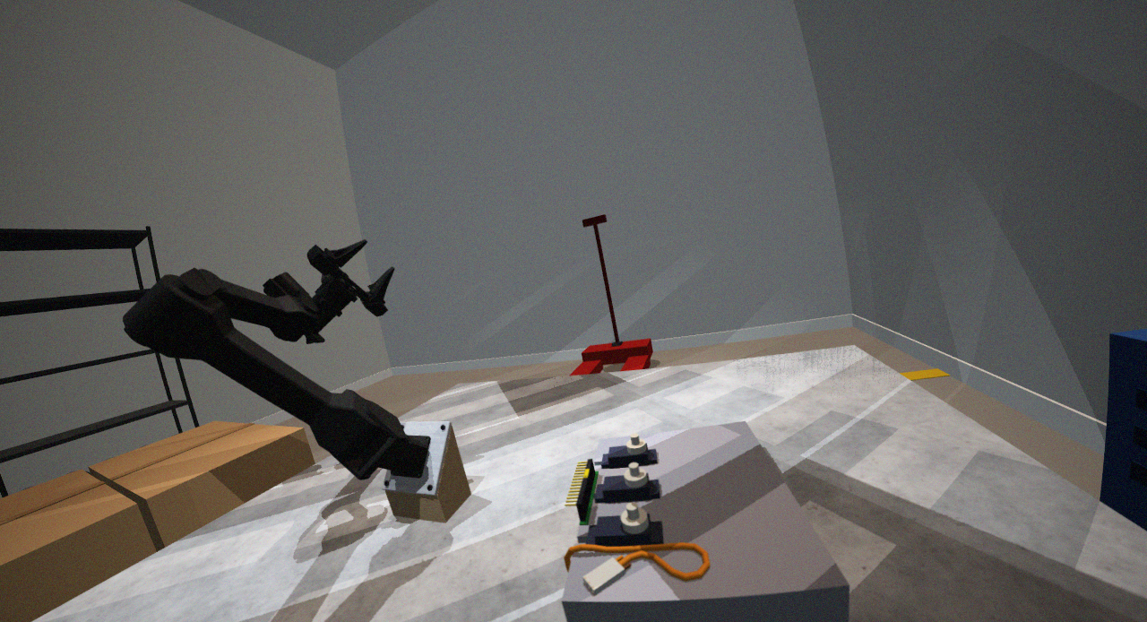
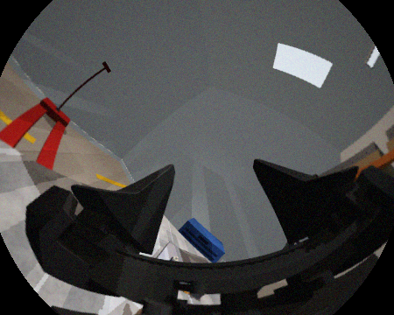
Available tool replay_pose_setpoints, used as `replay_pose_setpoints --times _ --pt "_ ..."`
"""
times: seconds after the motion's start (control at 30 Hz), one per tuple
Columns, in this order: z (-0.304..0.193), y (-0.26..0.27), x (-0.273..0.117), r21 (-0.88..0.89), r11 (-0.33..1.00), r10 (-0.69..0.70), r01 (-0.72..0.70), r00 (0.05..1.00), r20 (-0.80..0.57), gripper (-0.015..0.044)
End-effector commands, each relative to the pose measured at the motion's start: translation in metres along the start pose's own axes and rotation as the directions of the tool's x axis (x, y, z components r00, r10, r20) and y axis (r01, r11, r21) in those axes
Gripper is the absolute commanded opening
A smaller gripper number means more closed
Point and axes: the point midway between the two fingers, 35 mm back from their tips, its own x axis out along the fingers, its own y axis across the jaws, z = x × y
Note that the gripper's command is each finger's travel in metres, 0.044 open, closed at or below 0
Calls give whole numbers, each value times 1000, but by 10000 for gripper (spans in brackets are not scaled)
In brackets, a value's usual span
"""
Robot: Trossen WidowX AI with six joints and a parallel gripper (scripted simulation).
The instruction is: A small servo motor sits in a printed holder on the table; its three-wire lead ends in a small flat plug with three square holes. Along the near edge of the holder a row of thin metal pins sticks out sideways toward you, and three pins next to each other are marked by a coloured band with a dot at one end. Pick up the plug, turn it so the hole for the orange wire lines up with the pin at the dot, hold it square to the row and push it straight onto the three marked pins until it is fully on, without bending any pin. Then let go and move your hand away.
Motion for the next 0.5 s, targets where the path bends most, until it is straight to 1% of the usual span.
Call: replay_pose_setpoints --times 0.0,0.33,0.47 --pt "0 0 0 1 1000 0 0 1000 0 374" --pt "1 -1 5 21 1000 18 -18 1000 7 115" --pt "-1 -2 10 32 999 24 -24 1000 0 115"
